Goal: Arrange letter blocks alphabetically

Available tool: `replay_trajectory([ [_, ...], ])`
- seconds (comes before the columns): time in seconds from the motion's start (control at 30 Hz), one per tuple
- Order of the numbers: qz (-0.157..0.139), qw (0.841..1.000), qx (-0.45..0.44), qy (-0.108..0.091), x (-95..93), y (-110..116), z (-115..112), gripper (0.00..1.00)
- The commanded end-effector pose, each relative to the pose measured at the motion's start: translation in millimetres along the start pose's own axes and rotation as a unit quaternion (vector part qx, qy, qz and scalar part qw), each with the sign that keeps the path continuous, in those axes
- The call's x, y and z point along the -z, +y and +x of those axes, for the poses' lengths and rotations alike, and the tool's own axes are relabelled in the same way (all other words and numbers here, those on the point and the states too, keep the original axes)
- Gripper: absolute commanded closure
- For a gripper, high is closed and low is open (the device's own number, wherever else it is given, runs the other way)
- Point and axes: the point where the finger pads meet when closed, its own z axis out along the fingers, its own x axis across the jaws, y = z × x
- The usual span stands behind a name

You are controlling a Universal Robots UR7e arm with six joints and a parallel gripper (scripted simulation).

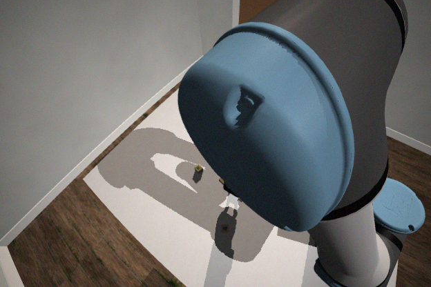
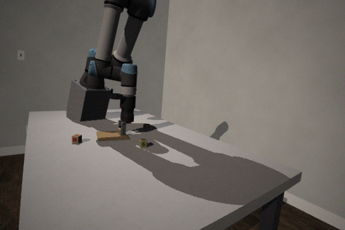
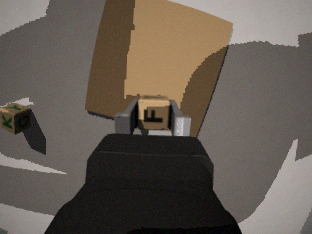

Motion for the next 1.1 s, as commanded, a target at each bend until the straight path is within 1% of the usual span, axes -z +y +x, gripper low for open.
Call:
replay_trajectory([
  [0.0,0.000,1.000,0.000,-0.001,0.3,0.0,-0.4,0.37],
  [0.07,0.000,1.000,0.000,-0.001,0.3,0.0,-0.4,0.37],
  [0.1,0.000,1.000,0.000,-0.001,0.3,0.0,-0.4,0.31],
  [0.17,0.000,1.000,0.000,-0.001,0.3,0.0,-0.4,0.31],
  [0.2,0.000,1.000,0.000,-0.001,0.3,0.0,-0.4,0.25],
  [0.27,0.000,1.000,0.000,-0.001,0.3,0.0,-0.4,0.25],
  [0.3,0.000,1.000,0.000,-0.001,0.3,0.0,-0.4,0.19],
  [0.37,0.000,1.000,0.000,-0.001,0.3,0.0,-0.4,0.19],
  [0.4,0.000,1.000,0.000,-0.001,0.3,0.0,-0.4,0.13],
  [1.07,0.000,1.000,0.000,-0.001,3.3,0.0,-0.4,0.13],
])
